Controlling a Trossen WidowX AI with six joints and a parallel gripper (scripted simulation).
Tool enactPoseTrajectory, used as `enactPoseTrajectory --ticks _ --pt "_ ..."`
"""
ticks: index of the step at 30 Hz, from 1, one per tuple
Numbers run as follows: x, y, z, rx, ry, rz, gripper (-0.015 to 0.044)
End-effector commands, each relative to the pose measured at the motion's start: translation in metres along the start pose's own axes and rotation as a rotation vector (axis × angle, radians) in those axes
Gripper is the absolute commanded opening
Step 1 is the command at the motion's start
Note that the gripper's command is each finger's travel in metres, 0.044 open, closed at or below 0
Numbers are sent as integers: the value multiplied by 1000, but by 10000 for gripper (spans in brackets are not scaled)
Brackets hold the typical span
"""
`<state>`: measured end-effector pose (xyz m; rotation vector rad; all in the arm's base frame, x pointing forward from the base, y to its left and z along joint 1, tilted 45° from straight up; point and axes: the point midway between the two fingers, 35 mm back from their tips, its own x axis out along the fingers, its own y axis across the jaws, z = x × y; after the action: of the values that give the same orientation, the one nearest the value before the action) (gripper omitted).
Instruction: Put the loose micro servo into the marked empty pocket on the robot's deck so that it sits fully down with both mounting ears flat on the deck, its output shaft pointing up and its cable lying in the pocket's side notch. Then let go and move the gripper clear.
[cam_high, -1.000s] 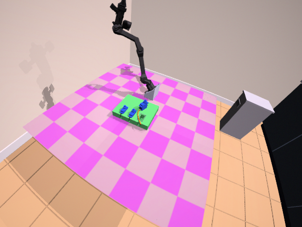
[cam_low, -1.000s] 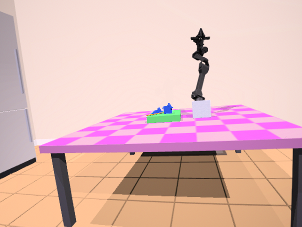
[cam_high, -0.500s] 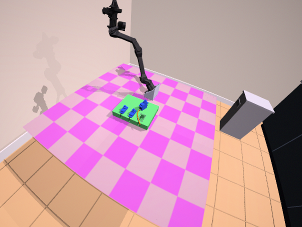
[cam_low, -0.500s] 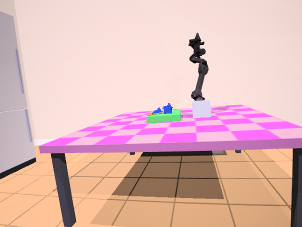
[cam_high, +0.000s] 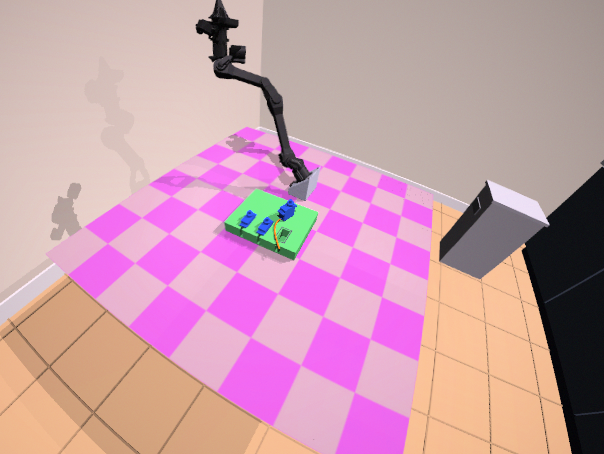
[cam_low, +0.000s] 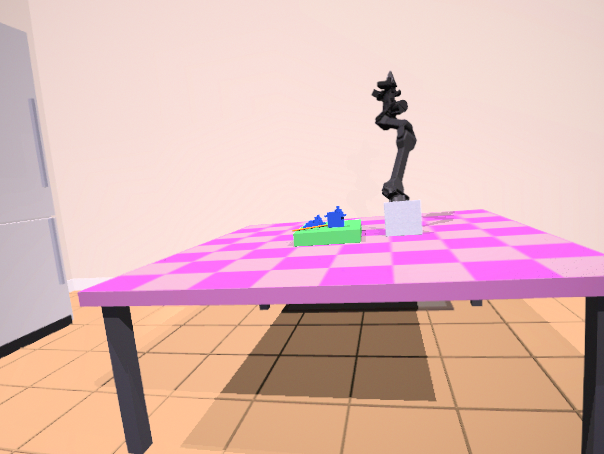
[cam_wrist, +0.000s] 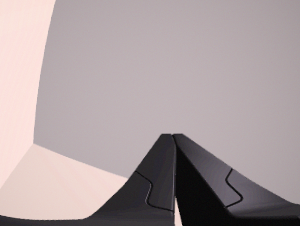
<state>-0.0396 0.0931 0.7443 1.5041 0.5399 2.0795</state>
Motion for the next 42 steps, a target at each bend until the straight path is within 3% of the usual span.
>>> enactPoseTrajectory --ticks 1,42 --pt "-5 5 9 44 -15 27 0" --pt "-53 34 113 637 -144 319 0"
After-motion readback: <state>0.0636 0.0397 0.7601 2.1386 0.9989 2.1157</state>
